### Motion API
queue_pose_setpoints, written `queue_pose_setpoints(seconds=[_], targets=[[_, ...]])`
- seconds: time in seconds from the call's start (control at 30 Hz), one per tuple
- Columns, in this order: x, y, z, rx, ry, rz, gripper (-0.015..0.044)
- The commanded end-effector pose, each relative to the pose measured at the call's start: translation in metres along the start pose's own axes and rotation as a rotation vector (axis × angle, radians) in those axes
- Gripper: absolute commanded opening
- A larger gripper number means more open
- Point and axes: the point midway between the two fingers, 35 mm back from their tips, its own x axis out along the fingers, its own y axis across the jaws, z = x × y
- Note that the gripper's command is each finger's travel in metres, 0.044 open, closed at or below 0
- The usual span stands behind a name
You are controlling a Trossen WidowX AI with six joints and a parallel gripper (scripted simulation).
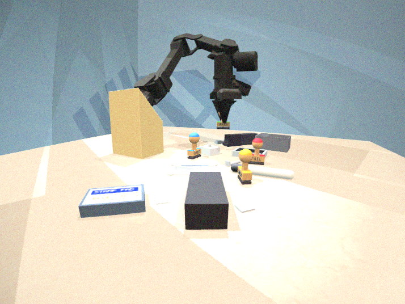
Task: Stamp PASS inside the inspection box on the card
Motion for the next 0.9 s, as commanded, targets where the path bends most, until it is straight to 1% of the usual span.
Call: queue_pose_setpoints(seconds=[0.0, 0.87], targets=[[0.005, 0.000, -0.001, 0.009, 0.000, 0.002, 0.0000], [0.047, -0.002, -0.001, 0.008, 0.001, 0.001, 0.0000]])
